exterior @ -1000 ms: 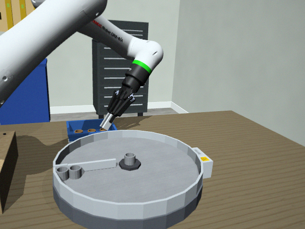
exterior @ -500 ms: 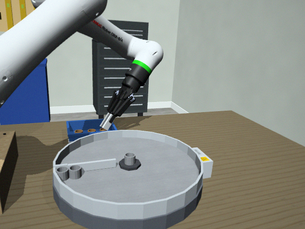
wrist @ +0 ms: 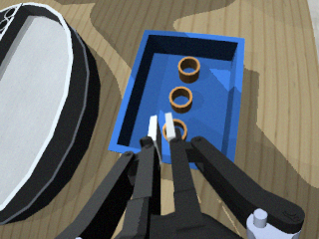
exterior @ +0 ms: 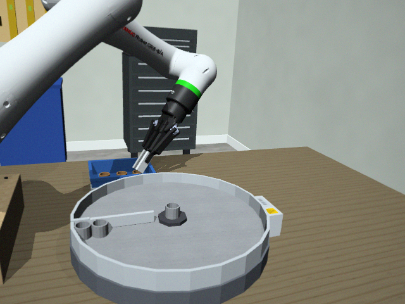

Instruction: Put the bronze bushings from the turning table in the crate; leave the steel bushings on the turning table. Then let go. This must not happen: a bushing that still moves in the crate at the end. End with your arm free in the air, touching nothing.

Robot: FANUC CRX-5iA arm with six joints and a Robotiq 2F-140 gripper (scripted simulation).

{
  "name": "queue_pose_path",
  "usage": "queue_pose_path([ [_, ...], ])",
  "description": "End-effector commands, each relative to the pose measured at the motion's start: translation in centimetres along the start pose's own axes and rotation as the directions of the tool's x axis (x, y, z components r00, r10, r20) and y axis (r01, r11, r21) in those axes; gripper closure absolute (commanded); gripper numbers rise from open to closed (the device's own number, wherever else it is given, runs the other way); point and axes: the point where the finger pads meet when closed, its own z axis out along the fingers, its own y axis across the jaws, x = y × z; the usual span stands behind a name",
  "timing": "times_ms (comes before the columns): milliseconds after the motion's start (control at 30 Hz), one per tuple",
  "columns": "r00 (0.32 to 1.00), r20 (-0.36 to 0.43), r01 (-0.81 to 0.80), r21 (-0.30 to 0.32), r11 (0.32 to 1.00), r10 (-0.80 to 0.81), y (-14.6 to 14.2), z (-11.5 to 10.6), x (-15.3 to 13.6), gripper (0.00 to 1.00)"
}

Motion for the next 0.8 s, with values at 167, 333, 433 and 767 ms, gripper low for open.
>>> queue_pose_path([
  [167,1.0,0.0,0.0,0.0,1.0,0.0,0.0,-0.1,0.1,0.93],
  [333,1.0,0.0,0.0,0.0,1.0,0.0,0.0,-0.9,0.8,0.93],
  [433,1.0,0.0,0.0,0.0,1.0,0.0,0.0,-1.9,1.5,0.93],
  [767,1.0,0.0,0.0,0.0,1.0,0.0,0.0,-4.8,4.0,0.93],
])
